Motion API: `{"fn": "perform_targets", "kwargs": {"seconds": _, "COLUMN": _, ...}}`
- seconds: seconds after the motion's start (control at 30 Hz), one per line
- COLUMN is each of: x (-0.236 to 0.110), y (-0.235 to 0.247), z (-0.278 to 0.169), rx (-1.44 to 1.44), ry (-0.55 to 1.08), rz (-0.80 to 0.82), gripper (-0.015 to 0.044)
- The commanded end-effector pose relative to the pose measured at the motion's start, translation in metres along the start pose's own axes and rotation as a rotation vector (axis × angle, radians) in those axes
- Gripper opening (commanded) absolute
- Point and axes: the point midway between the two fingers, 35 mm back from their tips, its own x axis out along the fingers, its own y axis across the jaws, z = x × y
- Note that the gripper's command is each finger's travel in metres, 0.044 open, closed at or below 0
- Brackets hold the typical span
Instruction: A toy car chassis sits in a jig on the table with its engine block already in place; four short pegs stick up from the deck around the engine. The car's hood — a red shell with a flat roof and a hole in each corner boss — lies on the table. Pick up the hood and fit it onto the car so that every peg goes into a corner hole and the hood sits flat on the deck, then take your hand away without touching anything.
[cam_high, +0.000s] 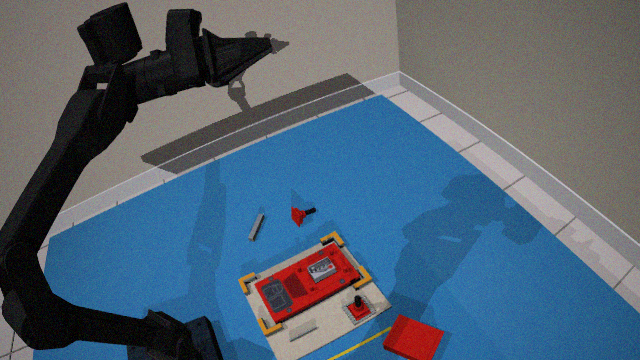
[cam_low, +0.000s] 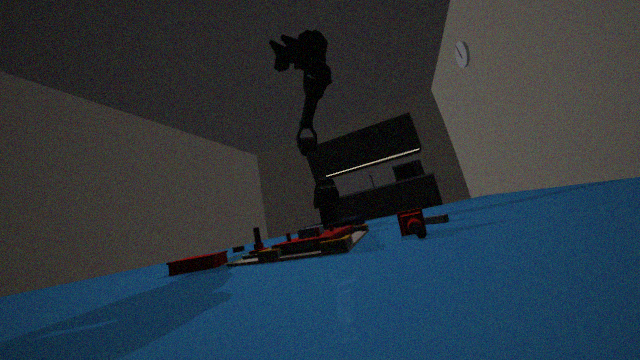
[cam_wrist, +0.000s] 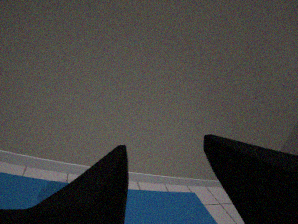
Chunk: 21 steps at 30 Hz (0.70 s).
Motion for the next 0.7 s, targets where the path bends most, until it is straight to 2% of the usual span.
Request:
{"fn": "perform_targets", "kwargs": {"seconds": 0.0, "x": 0.001, "y": 0.0, "z": 0.0, "rx": 0.0, "ry": 0.001, "rz": 0.0, "gripper": 0.0246}}
{"fn": "perform_targets", "kwargs": {"seconds": 0.23, "x": 0.034, "y": 0.019, "z": -0.019, "rx": -0.019, "ry": 0.079, "rz": 0.024, "gripper": 0.043}}
{"fn": "perform_targets", "kwargs": {"seconds": 0.27, "x": 0.041, "y": 0.022, "z": -0.024, "rx": -0.021, "ry": 0.097, "rz": 0.029, "gripper": 0.044}}
{"fn": "perform_targets", "kwargs": {"seconds": 0.67, "x": 0.125, "y": 0.05, "z": -0.111, "rx": 0.05, "ry": 0.41, "rz": 0.091, "gripper": 0.044}}
